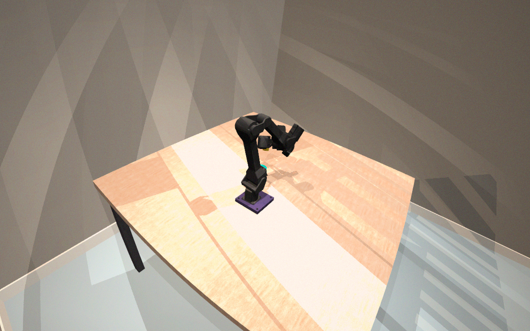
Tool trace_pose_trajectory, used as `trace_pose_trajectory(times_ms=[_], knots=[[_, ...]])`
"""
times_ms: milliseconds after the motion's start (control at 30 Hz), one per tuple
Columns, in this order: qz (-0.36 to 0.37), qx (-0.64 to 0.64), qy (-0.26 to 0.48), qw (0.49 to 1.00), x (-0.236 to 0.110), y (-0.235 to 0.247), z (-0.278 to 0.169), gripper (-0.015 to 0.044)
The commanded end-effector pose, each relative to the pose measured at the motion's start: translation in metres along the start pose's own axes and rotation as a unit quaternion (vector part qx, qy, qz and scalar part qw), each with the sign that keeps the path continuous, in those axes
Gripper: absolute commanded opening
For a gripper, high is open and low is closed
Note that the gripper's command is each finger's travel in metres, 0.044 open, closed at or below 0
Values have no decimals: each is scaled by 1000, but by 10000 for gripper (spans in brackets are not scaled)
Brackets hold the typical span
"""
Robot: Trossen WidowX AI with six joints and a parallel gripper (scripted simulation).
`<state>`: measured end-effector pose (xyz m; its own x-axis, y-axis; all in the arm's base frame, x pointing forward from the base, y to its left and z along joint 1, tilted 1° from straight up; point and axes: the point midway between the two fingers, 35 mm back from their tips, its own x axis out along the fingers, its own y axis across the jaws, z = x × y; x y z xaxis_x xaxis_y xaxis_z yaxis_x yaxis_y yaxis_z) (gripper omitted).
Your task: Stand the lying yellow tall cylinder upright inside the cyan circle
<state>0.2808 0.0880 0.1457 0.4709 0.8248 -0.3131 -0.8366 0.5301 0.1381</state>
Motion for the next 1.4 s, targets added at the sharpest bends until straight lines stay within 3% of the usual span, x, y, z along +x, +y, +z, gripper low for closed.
trace_pose_trajectory(times_ms=[0, 1367], knots=[[5, -2, -12, 1000, -3, 3, -2, 105], [35, -71, -109, 991, -29, 26, -4, 105]])
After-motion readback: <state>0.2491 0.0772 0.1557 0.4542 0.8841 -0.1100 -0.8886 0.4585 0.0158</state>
